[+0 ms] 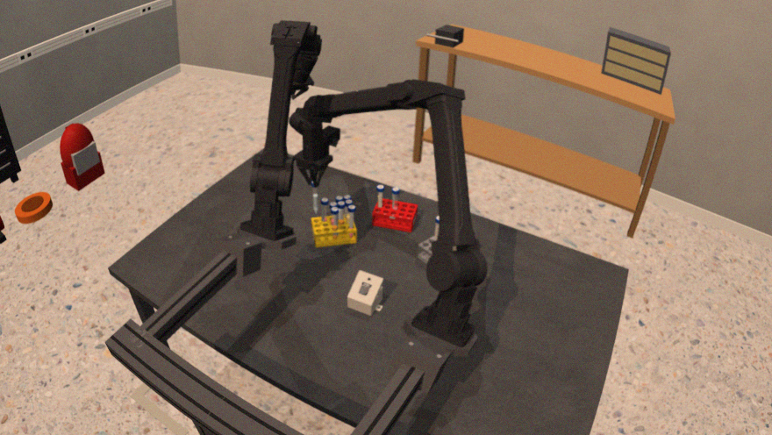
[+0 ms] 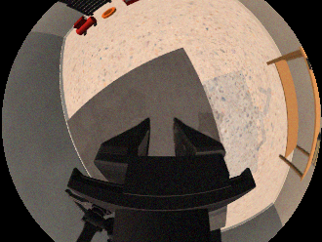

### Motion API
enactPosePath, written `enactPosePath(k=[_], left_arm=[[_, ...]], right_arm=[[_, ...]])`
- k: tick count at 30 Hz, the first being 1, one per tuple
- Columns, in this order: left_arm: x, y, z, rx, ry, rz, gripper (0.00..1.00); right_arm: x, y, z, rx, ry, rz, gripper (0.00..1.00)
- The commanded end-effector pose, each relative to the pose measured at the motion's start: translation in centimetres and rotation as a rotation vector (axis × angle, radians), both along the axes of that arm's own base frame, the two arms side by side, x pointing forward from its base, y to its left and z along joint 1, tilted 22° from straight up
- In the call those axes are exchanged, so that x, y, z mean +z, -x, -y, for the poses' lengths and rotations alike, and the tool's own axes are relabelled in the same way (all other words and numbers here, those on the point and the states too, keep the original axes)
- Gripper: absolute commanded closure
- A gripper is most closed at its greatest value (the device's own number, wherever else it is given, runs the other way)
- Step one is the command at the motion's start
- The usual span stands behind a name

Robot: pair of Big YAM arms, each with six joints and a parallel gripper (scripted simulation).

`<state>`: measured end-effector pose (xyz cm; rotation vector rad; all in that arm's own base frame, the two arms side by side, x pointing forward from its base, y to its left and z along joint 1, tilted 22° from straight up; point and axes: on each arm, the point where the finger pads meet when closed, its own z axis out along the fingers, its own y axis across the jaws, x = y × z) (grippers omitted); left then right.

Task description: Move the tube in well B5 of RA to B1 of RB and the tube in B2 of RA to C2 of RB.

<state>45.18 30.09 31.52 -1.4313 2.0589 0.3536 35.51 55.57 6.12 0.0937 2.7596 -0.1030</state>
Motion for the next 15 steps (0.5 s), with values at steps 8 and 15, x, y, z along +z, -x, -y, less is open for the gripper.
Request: enactPosePath(k=[8,15], left_arm=[[1.96,-0.41,-0.26,0.001,-0.019,0.035,0.70],[1.96,-0.41,-0.26,0.001,-0.019,0.035,0.70]], right_arm=[[2.09,-0.45,-1.34,0.005,-0.035,0.016,1.00],[1.50,-1.02,-1.58,0.008,-0.024,0.010,1.00]])
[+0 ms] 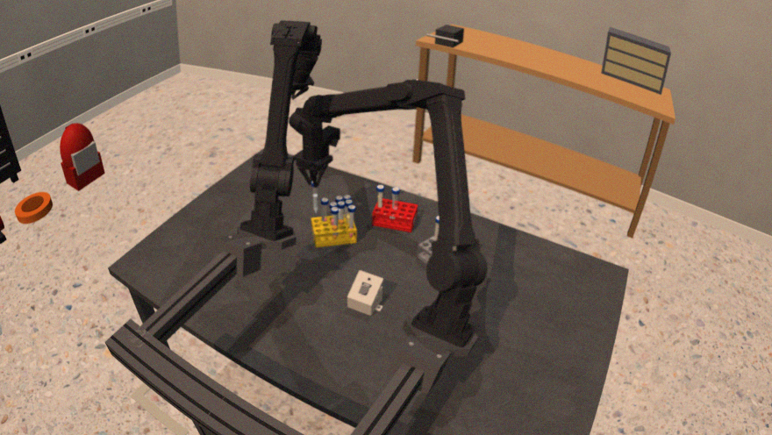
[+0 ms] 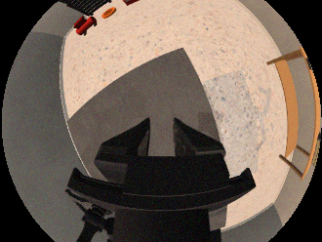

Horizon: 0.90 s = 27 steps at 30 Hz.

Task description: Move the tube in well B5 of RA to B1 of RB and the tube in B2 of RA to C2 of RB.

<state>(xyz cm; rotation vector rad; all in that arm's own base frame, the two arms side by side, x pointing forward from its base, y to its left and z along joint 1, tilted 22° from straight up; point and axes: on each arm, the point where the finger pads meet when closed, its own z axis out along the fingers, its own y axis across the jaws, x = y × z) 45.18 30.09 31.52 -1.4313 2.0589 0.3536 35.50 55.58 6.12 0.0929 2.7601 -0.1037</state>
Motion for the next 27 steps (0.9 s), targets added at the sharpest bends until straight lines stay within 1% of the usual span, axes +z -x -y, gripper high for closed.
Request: enactPosePath(k=[1,4,6,16,17,19,25,27], left_arm=[[2.0,-0.4,-0.3,0.001,-0.019,0.035,0.70],[2.0,-0.4,-0.3,0.001,-0.019,0.035,0.70],[2.0,-0.4,-0.3,0.001,-0.019,0.035,0.70],[2.0,-0.4,-0.3,0.001,-0.019,0.035,0.70],[2.0,-0.4,-0.3,0.001,-0.019,0.035,0.70],[2.0,-0.4,-0.3,0.001,-0.019,0.035,0.70],[2.0,-0.4,-0.3,0.001,-0.019,0.035,0.70],[2.0,-0.4,-0.3,0.001,-0.019,0.035,0.70]], right_arm=[[1.5,-1.0,-1.6,0.007,-0.025,0.011,1.00],[2.5,-0.8,-1.9,0.008,-0.037,0.017,1.00],[2.7,-0.6,-2.0,0.009,-0.040,0.018,1.00],[1.9,-0.8,-1.8,0.008,-0.030,0.013,1.00],[2.1,-0.5,-1.4,0.005,-0.035,0.017,1.00],[1.7,-0.9,-1.7,0.007,-0.027,0.012,1.00],[1.8,-1.3,-1.9,0.006,-0.045,0.021,1.00],[1.5,-1.4,-2.0,0.005,-0.047,0.022,1.00]])
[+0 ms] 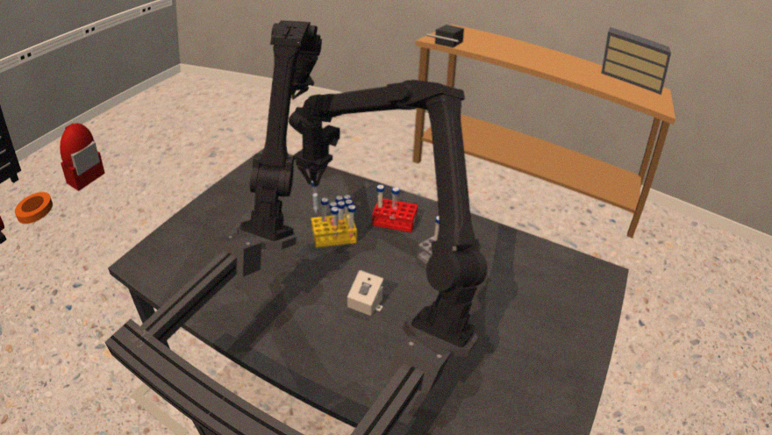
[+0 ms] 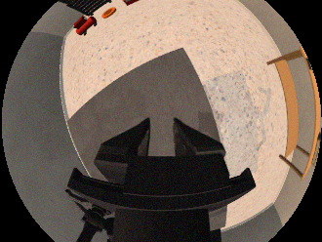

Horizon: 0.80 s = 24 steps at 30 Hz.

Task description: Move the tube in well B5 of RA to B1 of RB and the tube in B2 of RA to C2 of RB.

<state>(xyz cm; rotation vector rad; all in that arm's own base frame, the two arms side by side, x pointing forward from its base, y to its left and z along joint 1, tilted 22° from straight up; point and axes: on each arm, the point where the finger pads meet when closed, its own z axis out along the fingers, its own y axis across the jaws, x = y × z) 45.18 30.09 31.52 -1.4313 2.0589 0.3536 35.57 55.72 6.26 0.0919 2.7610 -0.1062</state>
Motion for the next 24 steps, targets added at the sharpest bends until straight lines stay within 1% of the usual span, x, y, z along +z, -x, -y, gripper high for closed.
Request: enactPosePath(k=[1,8,14,24], left_arm=[[2.0,-0.4,-0.3,0.001,-0.019,0.035,0.70],[2.0,-0.4,-0.3,0.001,-0.019,0.035,0.70],[2.0,-0.4,-0.3,0.001,-0.019,0.035,0.70],[2.0,-0.4,-0.3,0.001,-0.019,0.035,0.70]], right_arm=[[1.2,-1.4,-1.8,0.004,-0.049,0.023,1.00],[1.3,-1.7,-1.7,0.000,-0.051,0.025,1.00],[-0.7,-0.9,0.0,0.000,-0.009,0.003,1.00],[-0.3,-1.0,0.2,-0.002,-0.018,0.008,1.00]])
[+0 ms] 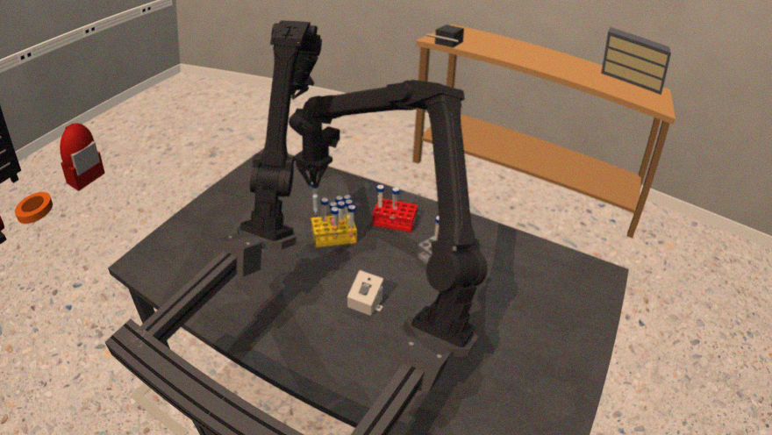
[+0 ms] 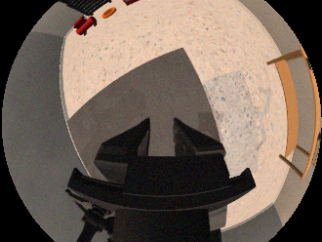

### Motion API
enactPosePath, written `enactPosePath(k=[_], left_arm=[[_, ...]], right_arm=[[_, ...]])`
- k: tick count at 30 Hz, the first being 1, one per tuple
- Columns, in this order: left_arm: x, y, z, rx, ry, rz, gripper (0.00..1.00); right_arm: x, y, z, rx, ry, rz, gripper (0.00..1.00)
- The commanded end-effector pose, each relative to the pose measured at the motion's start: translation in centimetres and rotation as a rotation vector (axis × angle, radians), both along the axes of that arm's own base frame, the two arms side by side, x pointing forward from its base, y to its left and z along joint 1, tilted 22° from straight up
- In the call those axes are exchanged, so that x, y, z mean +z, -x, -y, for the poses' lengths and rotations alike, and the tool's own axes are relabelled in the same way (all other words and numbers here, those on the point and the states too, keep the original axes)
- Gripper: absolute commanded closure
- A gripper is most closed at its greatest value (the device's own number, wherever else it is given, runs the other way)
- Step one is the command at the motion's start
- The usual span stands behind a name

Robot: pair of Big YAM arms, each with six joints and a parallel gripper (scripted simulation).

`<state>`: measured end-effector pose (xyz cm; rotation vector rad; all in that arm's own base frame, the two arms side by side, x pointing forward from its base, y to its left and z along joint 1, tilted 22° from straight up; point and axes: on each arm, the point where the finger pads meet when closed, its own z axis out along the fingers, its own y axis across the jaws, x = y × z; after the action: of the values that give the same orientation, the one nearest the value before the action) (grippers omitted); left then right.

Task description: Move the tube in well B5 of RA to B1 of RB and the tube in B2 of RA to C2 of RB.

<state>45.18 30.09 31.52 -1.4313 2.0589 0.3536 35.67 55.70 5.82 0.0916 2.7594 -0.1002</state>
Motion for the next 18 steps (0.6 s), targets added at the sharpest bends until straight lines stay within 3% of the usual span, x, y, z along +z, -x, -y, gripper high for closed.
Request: enactPosePath(k=[1,18], left_arm=[[2.0,-0.4,-0.3,0.001,-0.019,0.035,0.70],[2.0,-0.4,-0.3,0.001,-0.019,0.035,0.70]], right_arm=[[0.0,-0.9,0.2,-0.003,-0.012,0.005,1.00],[-1.3,-0.9,0.4,-0.002,-0.001,-0.001,1.00]])
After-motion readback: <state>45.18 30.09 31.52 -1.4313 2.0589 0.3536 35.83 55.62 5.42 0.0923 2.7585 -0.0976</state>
